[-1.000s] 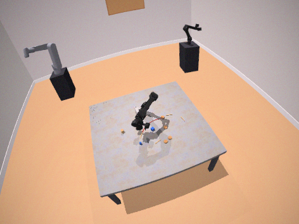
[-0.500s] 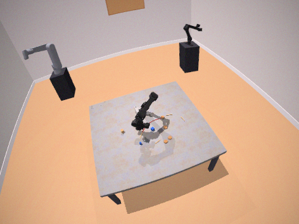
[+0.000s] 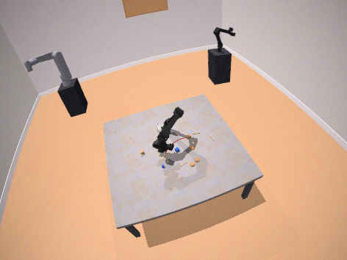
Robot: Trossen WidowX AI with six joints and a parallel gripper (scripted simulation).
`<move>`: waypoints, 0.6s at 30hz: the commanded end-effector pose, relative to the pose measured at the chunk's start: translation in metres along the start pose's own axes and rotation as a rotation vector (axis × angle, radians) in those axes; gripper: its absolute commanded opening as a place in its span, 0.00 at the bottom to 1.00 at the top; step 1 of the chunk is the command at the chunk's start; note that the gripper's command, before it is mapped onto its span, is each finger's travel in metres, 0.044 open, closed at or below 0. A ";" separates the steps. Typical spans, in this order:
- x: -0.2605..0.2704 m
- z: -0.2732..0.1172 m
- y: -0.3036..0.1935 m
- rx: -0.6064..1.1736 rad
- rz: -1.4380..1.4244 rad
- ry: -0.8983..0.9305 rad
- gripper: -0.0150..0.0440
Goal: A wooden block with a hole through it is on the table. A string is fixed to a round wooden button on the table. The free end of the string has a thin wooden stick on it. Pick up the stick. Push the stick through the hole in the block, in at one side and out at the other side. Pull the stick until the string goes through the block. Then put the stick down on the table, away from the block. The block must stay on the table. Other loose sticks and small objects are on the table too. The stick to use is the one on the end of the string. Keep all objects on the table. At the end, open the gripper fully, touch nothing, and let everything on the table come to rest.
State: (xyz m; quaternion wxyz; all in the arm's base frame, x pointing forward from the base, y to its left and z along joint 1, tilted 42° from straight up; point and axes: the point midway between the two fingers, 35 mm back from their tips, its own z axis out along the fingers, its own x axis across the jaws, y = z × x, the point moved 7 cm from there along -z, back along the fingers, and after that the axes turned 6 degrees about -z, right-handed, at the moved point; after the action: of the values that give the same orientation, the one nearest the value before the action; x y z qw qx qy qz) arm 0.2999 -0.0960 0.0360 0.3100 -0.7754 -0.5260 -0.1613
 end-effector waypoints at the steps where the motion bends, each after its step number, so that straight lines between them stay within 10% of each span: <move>1: 0.000 0.006 0.000 0.000 0.004 0.005 0.46; 18: 0.000 0.034 -0.001 0.000 0.004 0.006 0.46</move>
State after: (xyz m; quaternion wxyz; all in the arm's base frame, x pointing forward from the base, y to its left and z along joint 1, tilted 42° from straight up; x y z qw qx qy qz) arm 0.2979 -0.0765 0.0139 0.3102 -0.7752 -0.5260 -0.1619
